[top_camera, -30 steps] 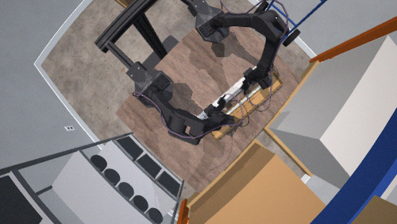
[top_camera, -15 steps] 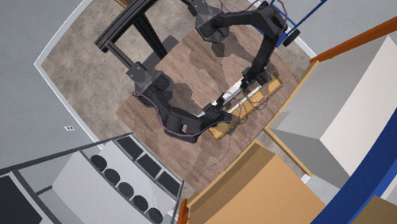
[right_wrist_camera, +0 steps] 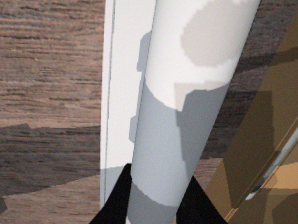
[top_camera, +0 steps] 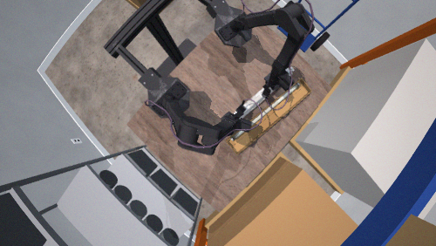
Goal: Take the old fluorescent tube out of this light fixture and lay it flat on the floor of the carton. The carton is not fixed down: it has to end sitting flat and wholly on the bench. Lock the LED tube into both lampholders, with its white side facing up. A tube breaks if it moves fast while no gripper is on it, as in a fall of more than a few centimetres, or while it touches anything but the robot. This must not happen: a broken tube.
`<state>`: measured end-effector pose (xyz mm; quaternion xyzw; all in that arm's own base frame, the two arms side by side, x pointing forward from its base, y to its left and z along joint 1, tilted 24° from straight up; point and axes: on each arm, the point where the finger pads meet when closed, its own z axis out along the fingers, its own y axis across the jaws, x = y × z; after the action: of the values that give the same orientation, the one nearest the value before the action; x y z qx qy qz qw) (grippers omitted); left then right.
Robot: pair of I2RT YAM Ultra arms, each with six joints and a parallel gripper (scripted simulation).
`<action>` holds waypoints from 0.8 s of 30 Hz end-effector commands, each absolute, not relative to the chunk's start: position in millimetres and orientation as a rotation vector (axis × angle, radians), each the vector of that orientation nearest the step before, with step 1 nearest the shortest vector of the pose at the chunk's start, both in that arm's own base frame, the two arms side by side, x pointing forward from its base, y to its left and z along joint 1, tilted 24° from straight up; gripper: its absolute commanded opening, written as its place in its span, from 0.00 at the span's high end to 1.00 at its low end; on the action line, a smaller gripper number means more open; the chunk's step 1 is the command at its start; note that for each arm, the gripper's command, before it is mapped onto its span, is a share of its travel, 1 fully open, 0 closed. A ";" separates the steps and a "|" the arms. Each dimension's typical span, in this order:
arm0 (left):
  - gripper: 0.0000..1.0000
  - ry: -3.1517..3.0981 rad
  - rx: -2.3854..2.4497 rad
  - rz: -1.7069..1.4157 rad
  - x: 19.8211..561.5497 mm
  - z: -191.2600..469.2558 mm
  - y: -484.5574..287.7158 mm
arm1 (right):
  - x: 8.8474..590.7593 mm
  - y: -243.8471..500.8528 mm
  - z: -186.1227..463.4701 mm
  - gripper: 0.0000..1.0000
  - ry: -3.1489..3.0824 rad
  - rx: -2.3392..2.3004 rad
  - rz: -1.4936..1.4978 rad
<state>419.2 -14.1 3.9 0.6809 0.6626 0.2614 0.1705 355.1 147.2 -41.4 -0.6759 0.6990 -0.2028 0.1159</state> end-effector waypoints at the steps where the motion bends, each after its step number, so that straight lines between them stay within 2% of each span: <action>1: 0.89 1.823 1.929 0.781 414.9 10.6 -20.5 | 348.4 150.6 -32.3 0.89 1.988 -1.982 -0.644; 24: 0.89 1.737 1.861 0.879 404.9 5.2 -19.4 | 338.9 146.8 -34.8 0.89 1.898 -1.922 -0.767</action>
<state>418.8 -14.2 4.1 0.6638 0.6372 0.3176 0.2292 354.9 147.2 -41.3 -0.6631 0.6787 -0.2624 0.1758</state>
